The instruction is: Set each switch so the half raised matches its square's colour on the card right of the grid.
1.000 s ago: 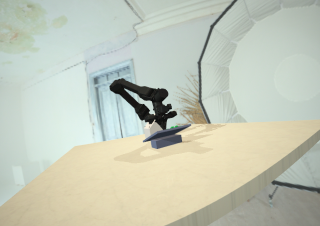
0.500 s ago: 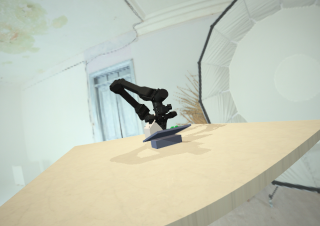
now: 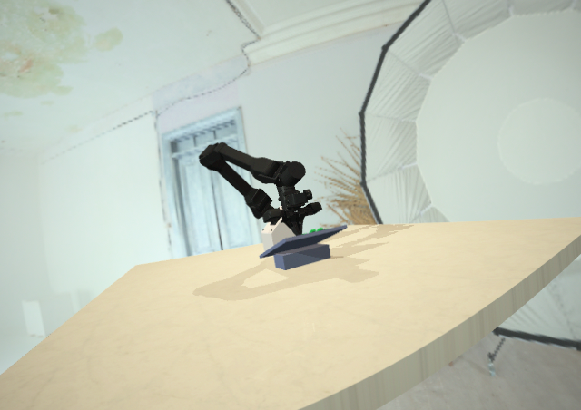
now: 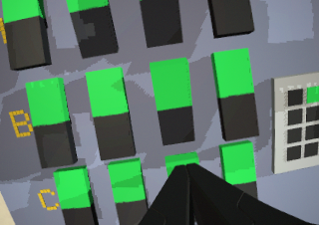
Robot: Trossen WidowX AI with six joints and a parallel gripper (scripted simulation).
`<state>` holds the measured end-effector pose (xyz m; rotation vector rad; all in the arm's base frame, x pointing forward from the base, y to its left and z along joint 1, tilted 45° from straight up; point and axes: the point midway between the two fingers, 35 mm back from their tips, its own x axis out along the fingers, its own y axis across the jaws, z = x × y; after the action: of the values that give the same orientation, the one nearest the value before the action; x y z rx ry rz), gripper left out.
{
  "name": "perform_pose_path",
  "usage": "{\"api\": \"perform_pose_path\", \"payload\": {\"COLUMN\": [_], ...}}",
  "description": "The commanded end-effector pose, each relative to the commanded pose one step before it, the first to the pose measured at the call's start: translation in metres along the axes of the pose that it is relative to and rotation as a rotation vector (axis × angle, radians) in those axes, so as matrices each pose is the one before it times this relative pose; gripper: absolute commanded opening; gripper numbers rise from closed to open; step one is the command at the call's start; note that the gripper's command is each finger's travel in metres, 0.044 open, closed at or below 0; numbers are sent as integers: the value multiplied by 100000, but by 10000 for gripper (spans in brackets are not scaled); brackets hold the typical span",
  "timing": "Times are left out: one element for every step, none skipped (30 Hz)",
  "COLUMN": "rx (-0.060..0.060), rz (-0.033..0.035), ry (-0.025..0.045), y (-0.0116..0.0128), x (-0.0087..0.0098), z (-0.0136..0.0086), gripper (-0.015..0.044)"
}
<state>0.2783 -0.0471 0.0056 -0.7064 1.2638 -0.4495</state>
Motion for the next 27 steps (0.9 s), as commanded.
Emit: {"api": "perform_pose_path", "payload": {"rx": [-419,0,0,0,0,0,0,366,-39,-78,-115,-106,-68,-23,0,0,0,-7,-22,-36,-46,-35,-21,-7,0,4,12], "rz": [454,-1,-1,-1,-1,-1,-1,-369,218,279,201,50,-19,-14,0,0,0,2,6,6,2,-3,-4,-2,0,10,16], "ry": [251,0,0,0,0,0,0,-170,-288,-482,-603,-514,-322,-110,0,0,0,8,23,37,47,35,20,7,0,147,435], "y": [73,0,0,0,0,0,0,-52,73,88,44,-21,-39,-18,0,0,0,-1,-2,-1,4,8,7,3,0,10,20], "x": [111,13,13,13,13,13,13,-335,-790,-1329,-1642,-1347,-809,-269,0,0,0,-8,-21,-20,2,23,23,9,0,196,588], "z": [-74,0,0,0,0,0,0,54,55,34,-53,-117,-100,-38,0,0,0,-163,-490,-818,-1067,-822,-494,-165,0,19,49], "gripper": [0,0,0,0,0,0,0,0,0,0,0,0,0,0,0,0,0,0,0,0,0,0,0,0,0,0,0]}}
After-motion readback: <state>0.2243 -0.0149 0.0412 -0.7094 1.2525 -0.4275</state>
